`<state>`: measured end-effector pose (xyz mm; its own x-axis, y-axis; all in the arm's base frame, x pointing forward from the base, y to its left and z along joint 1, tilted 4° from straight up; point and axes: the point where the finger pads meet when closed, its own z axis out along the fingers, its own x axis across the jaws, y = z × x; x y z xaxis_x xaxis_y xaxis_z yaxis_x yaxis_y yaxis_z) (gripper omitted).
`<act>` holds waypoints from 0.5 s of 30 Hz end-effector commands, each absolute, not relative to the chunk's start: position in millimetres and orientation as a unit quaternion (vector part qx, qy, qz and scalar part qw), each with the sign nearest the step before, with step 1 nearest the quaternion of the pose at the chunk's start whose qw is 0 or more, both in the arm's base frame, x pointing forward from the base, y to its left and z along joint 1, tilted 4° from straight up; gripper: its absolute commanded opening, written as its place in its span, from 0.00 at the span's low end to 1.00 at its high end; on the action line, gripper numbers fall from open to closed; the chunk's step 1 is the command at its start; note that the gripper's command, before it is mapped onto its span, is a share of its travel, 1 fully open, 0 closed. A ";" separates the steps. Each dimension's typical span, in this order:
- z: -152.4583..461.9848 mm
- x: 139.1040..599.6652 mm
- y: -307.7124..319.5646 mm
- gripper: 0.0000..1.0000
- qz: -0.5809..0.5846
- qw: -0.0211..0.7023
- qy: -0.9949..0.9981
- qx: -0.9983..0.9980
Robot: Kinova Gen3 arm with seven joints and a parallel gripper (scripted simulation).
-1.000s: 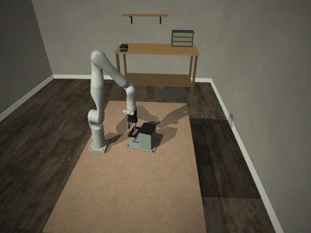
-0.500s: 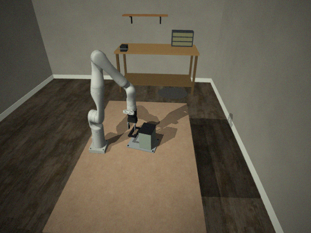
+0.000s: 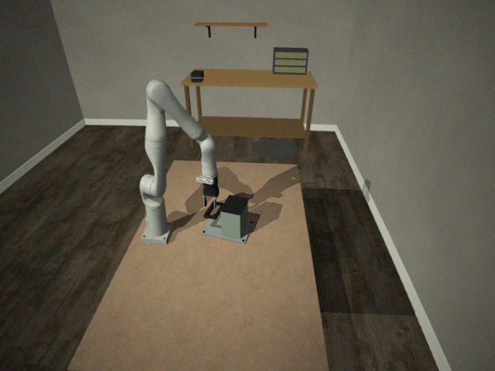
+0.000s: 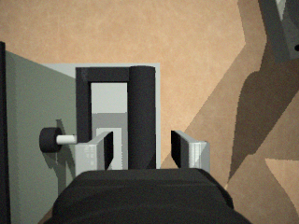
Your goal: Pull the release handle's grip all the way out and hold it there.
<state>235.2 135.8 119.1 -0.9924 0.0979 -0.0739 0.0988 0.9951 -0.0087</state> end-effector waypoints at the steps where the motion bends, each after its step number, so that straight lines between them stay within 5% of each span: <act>1: 115.9 235.5 133.6 0.95 -0.009 0.036 0.998 0.051; 15: 101.4 236.6 133.2 0.95 -0.009 0.036 0.998 0.051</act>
